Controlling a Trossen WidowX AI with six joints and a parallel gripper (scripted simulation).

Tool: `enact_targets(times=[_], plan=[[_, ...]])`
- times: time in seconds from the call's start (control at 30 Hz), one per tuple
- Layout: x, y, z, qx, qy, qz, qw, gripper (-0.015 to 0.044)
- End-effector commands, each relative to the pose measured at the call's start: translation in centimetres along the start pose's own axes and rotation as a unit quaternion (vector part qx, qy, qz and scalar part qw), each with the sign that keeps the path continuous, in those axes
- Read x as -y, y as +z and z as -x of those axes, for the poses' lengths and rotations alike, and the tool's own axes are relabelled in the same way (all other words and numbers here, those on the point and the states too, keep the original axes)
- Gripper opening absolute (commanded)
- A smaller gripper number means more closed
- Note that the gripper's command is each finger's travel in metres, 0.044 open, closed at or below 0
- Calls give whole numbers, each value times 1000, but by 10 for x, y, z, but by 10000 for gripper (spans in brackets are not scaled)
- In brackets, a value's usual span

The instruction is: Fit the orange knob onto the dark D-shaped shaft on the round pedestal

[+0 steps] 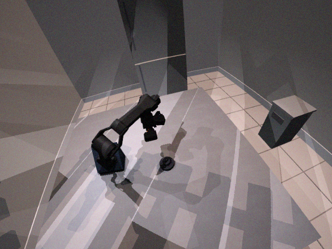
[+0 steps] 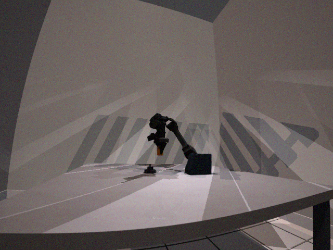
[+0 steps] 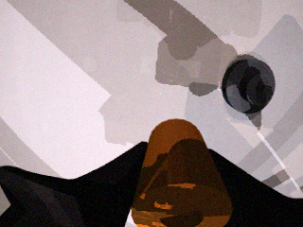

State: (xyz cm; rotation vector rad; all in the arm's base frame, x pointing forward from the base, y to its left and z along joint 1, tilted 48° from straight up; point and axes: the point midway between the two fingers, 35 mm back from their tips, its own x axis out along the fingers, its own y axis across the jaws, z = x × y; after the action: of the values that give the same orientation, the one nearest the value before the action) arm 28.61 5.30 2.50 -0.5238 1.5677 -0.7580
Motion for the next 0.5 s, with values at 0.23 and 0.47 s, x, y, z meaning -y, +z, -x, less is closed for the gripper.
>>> enact_targets(times=[0.23,0.47], plan=[[28,17,-9,5,4,1,1000,0],[46,25,-16,6,4,1,1000,0]])
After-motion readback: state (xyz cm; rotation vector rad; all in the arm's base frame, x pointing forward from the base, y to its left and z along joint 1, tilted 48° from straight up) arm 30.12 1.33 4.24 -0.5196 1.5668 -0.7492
